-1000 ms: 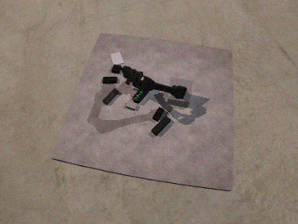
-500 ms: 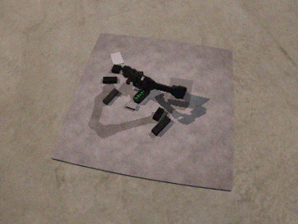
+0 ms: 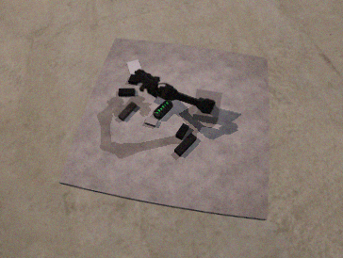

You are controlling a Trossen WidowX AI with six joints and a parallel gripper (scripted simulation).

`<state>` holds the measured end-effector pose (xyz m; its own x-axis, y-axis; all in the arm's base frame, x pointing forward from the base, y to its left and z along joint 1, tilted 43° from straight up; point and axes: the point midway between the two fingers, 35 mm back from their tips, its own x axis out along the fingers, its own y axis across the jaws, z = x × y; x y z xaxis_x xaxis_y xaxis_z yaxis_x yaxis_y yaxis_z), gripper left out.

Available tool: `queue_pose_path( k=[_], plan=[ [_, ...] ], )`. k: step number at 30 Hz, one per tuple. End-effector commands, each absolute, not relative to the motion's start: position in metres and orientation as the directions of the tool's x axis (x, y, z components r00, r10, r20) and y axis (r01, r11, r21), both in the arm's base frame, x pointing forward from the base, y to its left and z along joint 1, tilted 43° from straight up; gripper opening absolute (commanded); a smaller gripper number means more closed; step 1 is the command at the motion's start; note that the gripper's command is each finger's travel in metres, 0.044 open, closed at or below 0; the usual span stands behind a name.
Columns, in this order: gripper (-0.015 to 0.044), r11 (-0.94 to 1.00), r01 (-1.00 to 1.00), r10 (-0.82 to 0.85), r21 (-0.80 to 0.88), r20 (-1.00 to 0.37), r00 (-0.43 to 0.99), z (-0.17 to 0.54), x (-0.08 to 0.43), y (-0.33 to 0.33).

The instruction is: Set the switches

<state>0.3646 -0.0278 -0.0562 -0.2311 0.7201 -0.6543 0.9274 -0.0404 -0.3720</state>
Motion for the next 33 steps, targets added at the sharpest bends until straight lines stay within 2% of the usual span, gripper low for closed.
queue_pose_path(
  k=[1,5,21,33],
  plan=[
    [0.0,-0.114,0.887,0.744,-0.447,-0.63,-0.222,-0.056,0.346,-0.03],
    [0.0,-0.18,0.836,0.766,-0.518,-0.607,-0.211,-0.056,0.326,-0.027],
    [0.0,-0.177,0.833,0.765,-0.524,-0.606,-0.219,-0.058,0.321,-0.026],
    [0.0,-0.379,0.847,0.699,-0.374,-0.716,-0.003,-0.027,0.287,-0.026]
  ],
)
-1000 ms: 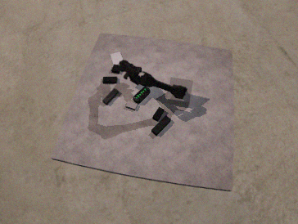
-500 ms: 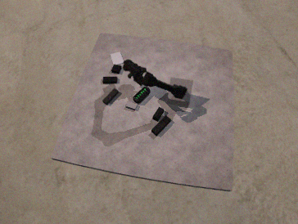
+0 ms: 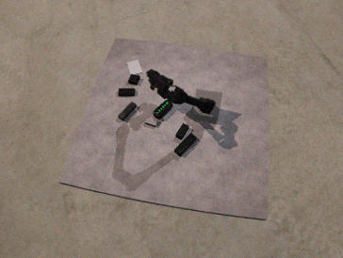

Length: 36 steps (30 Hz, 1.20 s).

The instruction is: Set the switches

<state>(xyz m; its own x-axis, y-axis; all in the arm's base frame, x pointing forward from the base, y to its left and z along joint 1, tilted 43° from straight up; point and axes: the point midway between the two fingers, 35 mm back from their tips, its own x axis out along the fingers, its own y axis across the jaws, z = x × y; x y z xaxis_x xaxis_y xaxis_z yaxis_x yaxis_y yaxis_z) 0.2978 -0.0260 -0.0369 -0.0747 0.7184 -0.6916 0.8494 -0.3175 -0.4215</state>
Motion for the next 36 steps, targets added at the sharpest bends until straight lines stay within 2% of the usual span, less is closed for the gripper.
queue_pose_path(
  k=[1,36],
  plan=[
    [0.0,-0.396,0.845,0.691,-0.36,-0.722,0.016,-0.025,0.284,-0.025],
    [0.0,-0.42,0.842,0.68,-0.338,-0.732,0.045,-0.05,0.28,0.002]
  ],
)
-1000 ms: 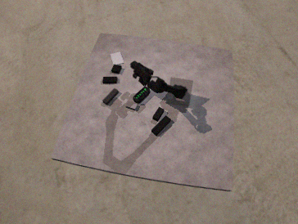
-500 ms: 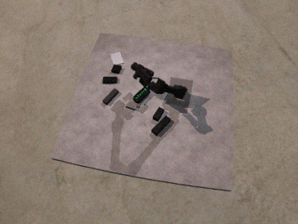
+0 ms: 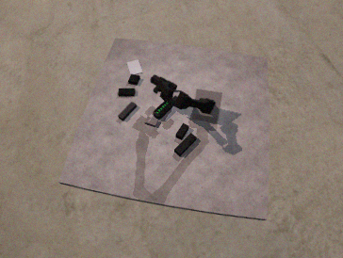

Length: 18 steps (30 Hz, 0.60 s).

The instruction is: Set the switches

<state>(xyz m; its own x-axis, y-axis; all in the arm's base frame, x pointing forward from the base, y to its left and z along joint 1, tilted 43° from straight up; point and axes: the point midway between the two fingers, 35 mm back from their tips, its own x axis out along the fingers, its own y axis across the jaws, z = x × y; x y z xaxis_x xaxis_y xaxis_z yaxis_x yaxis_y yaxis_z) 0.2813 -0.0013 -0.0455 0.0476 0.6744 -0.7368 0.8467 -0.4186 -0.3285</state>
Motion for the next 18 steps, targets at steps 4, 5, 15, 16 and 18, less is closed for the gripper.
queue_pose_path(
  k=[4,5,15,16,18],
  plan=[
    [0.0,-0.42,0.842,0.68,-0.338,-0.732,0.045,-0.0538,0.2805,0.0061],
    [0.0,-0.42,0.842,0.68,-0.338,-0.732,0.045,-0.0538,0.2805,0.0061],
    [0.0,-0.42,0.842,0.68,-0.338,-0.732,0.045,-0.0538,0.2805,0.0061],
    [0.0,-0.42,0.842,0.68,-0.338,-0.732,0.045,-0.0538,0.2805,0.0061],
    [0.0,-0.42,0.842,0.68,-0.338,-0.732,0.045,-0.0538,0.2805,0.0061]
  ],
)
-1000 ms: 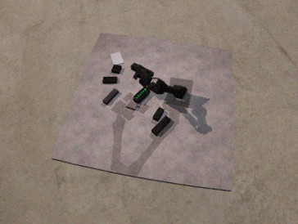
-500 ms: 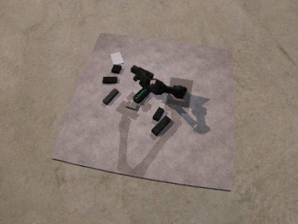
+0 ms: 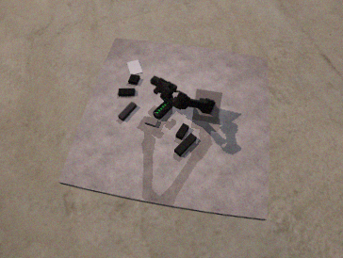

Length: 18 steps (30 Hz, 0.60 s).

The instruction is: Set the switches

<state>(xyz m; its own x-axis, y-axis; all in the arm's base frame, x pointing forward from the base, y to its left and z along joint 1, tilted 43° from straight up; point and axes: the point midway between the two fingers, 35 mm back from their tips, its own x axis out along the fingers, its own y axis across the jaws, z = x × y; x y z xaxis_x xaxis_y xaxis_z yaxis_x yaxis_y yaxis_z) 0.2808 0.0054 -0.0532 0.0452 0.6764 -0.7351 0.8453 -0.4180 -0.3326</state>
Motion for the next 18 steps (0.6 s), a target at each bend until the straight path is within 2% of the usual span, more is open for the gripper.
queue_pose_path(
  k=[1,9,18],
  plan=[
    [0.0,-0.42,0.842,0.68,-0.338,-0.732,0.045,-0.054,0.28,0.006],
    [0.0,-0.42,0.842,0.678,-0.338,-0.733,0.045,-0.021,0.279,-0.025],
    [0.0,-0.419,0.842,0.68,-0.339,-0.732,0.044,-0.007,0.273,-0.009]
  ],
)
